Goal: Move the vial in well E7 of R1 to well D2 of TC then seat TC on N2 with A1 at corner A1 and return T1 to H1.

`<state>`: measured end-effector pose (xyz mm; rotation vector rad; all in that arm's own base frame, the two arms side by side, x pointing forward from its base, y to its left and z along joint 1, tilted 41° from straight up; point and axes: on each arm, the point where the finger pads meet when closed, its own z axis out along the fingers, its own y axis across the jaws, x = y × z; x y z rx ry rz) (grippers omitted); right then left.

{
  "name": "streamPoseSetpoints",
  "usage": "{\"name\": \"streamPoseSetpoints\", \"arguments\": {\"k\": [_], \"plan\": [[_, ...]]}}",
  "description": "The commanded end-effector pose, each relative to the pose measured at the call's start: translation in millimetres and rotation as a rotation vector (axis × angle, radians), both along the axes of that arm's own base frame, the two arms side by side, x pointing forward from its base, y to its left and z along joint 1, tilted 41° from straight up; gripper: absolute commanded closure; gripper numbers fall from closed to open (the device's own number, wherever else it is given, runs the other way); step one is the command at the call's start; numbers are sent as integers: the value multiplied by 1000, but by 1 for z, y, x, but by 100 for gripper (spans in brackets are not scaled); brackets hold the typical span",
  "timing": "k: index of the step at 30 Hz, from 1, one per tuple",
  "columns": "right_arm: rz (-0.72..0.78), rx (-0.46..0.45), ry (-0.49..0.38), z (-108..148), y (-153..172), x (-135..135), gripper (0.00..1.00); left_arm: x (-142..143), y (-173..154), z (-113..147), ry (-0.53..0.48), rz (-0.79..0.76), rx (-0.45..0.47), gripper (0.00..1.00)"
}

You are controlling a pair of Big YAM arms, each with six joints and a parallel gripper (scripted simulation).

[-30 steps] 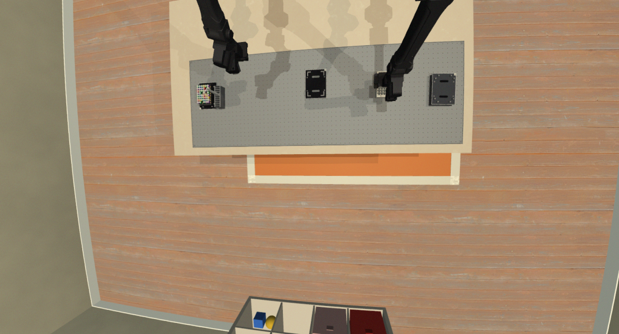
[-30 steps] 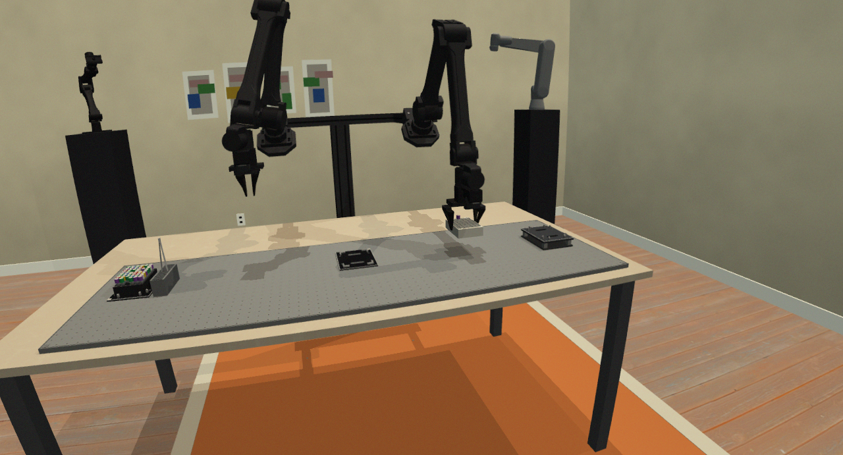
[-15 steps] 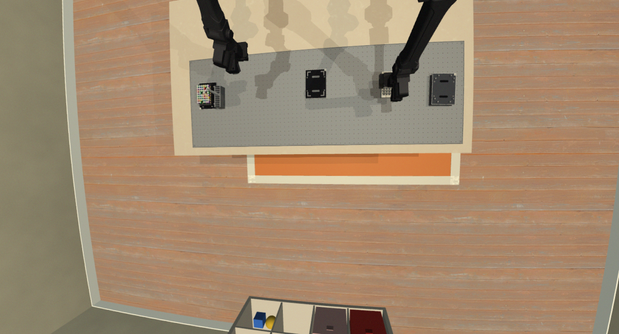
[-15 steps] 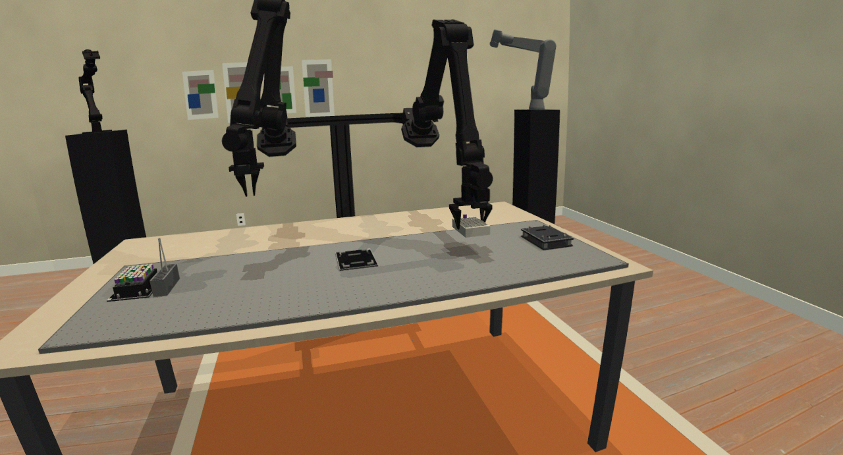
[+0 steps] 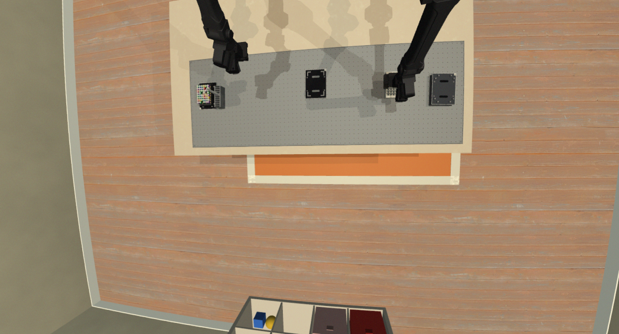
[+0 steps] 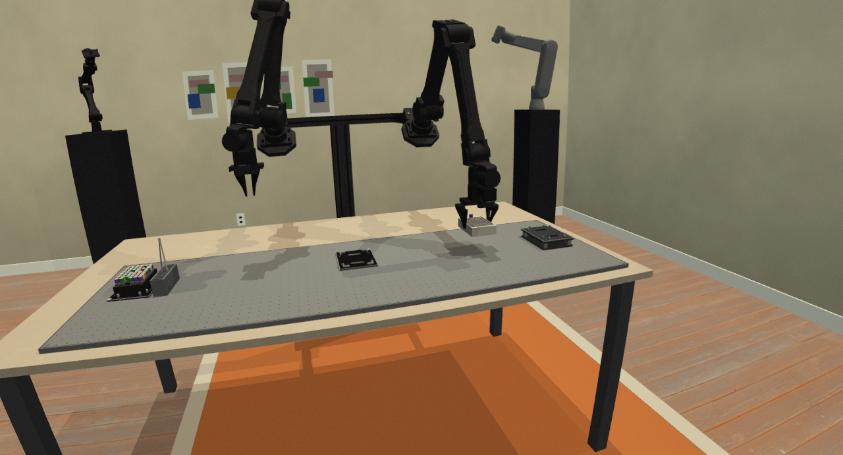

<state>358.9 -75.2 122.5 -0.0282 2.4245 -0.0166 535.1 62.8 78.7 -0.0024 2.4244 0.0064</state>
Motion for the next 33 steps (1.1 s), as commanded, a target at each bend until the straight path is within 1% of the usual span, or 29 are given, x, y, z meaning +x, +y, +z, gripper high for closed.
{"name": "streamPoseSetpoints", "arguments": {"k": [1,3,5,17,20,21,27,33], "plan": [[-8,0,-16,8,-2,4,76,5,9,1,4,-7,13,100],[-8,0,-16,8,-2,4,76,5,7,1,0,-13,14,100],[-8,0,-16,8,-2,4,76,4,14,-1,8,-6,12,100],[-8,0,-16,8,-2,4,76,6,35,3,2,-6,13,100],[-8,0,-16,8,-2,4,76,6,32,2,0,-13,14,100],[-8,0,-16,8,-2,4,76,6,38,1,5,-6,12,100],[-8,0,-16,8,-2,4,76,6,48,4,1,-6,13,100],[-8,0,-16,8,-2,4,76,7,58,2,6,-5,12,100]]}}
